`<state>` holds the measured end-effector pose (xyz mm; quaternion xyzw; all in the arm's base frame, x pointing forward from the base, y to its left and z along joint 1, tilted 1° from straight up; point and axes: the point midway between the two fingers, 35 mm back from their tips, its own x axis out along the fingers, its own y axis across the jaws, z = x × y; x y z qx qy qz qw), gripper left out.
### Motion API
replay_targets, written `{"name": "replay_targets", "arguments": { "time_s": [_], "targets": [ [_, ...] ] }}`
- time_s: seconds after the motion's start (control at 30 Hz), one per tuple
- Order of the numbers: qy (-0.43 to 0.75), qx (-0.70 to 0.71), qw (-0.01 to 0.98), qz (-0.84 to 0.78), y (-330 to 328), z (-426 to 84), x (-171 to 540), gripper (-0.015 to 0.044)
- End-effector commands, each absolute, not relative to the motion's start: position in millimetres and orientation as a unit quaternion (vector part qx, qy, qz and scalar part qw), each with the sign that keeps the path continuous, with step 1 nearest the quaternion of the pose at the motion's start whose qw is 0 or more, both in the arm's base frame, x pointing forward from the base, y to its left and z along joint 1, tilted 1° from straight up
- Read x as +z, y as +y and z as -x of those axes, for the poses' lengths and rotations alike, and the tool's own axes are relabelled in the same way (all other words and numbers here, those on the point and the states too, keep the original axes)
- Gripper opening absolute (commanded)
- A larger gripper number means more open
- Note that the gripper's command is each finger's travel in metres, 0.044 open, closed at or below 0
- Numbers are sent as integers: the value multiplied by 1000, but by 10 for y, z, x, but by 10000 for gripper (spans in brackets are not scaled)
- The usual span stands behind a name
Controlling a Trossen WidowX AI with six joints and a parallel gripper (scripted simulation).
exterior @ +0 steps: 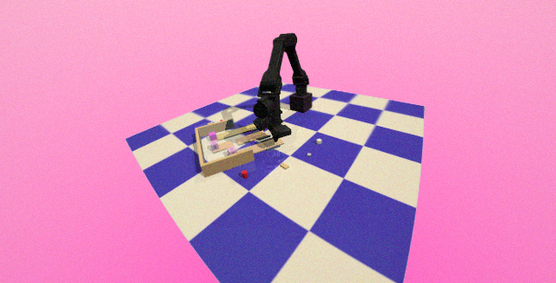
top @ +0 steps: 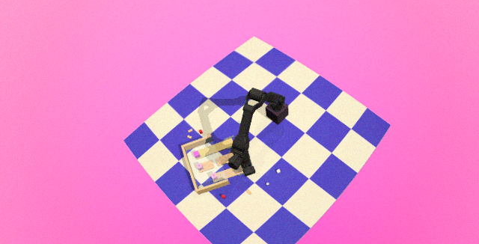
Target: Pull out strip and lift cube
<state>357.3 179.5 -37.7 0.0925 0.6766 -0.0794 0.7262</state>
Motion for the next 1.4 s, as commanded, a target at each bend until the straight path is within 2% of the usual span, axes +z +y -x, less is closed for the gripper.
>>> {"name": "replay_targets", "arguments": {
  "time_s": [0.0, 1.37],
  "targets": [
    [684, -83, 720, -89, 1807, -3445, -439, 0],
    [686, -82, 718, -89, 1943, -2857, -479, 0]
  ]
}}
